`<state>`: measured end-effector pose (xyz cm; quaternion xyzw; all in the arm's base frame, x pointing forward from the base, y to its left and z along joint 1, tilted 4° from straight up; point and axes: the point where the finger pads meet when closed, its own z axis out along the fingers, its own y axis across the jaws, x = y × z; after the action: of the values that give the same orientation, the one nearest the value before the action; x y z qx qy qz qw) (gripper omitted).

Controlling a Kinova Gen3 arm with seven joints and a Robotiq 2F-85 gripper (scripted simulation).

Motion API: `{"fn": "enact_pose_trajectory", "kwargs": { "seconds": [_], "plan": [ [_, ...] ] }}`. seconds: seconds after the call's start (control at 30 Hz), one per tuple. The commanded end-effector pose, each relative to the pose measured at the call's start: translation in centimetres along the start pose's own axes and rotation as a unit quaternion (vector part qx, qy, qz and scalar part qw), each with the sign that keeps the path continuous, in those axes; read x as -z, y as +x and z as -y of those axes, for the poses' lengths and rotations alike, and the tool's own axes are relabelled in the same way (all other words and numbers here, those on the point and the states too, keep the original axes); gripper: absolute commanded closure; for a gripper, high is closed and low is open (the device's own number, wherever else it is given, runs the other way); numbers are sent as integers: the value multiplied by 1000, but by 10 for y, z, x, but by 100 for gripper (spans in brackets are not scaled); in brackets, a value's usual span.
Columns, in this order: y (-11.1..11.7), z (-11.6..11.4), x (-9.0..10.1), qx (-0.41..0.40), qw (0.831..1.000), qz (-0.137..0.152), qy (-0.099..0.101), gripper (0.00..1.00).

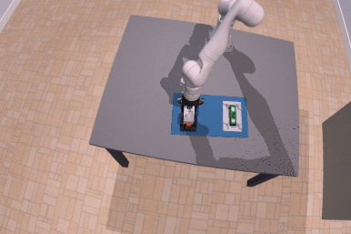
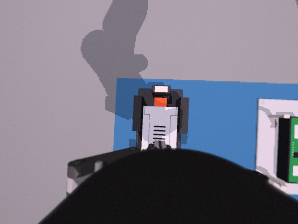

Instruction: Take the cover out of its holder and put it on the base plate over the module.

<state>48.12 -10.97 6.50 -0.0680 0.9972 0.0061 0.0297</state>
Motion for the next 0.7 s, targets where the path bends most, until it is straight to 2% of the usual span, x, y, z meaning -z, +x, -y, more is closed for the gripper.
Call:
{"fn": "enact_pose_trajectory", "kwargs": {
  "seconds": [0.0, 0.1, 0.13, 0.67],
  "plan": [
    [-1, 0, 1, 0, 1000, 1, 0, 100],
    [-1, 0, 1, 0, 1000, 1, 0, 100],
    [-1, 0, 1, 0, 1000, 1, 0, 0],
    [-1, 0, 1, 0, 1000, 1, 0, 0]
  ]
}}
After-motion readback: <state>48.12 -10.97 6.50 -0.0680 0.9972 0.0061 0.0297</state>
